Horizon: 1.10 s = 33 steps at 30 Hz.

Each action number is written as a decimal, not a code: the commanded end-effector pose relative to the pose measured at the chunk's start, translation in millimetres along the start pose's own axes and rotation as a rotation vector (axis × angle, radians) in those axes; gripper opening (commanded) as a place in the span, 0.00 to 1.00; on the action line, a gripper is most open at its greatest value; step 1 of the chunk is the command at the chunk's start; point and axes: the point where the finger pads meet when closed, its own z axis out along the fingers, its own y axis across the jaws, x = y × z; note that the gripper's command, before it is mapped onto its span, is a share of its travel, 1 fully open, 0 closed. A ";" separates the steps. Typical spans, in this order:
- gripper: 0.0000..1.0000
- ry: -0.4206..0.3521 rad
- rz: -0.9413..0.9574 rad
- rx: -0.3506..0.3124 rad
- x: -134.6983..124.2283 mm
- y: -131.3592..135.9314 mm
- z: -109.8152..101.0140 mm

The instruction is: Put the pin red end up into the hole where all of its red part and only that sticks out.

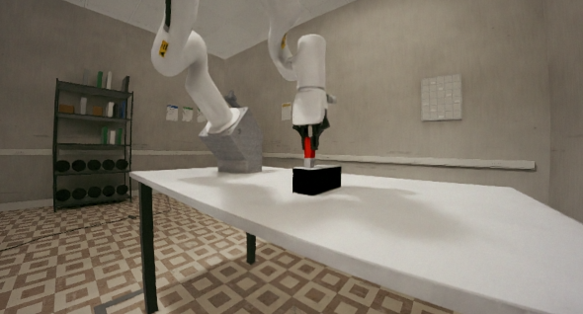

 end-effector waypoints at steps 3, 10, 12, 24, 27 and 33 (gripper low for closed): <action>0.00 0.000 0.000 -0.001 0.1 0.6 -0.6; 0.00 0.000 0.000 -0.001 0.7 0.0 3.4; 0.00 0.000 0.000 -0.001 0.7 0.0 3.4; 0.00 0.000 0.000 -0.001 -0.1 -0.9 3.4; 0.00 0.000 0.000 -0.001 -0.1 -0.9 3.4; 0.00 0.000 0.000 -0.001 -0.1 -0.9 3.4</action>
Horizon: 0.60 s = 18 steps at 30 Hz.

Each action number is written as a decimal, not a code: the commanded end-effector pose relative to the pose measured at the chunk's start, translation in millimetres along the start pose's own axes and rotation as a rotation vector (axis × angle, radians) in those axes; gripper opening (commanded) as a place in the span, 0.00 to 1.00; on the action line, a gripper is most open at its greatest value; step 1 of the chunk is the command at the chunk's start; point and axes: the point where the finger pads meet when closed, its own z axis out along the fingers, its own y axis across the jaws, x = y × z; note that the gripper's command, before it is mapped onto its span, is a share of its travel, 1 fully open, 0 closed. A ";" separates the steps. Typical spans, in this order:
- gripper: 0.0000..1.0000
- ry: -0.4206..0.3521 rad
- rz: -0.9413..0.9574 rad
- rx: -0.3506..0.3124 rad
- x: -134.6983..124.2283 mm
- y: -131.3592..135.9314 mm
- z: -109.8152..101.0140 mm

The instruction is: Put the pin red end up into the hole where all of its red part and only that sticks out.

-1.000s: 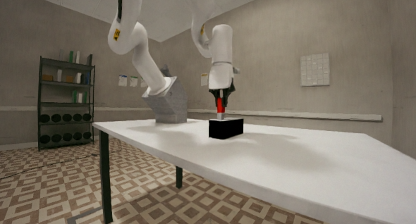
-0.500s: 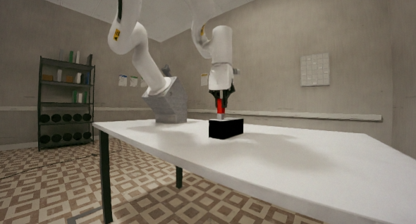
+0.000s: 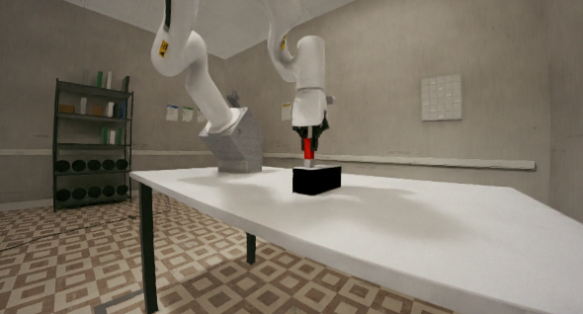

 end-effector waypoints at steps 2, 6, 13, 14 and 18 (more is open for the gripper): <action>0.00 0.000 0.000 -0.001 0.1 0.6 -0.6; 0.00 0.000 0.000 -0.001 0.1 0.6 -0.6; 0.00 0.000 0.000 -0.001 0.6 1.5 3.4; 0.00 0.000 0.000 -0.001 0.6 1.5 3.4; 0.00 0.000 0.000 -0.001 0.6 1.5 3.4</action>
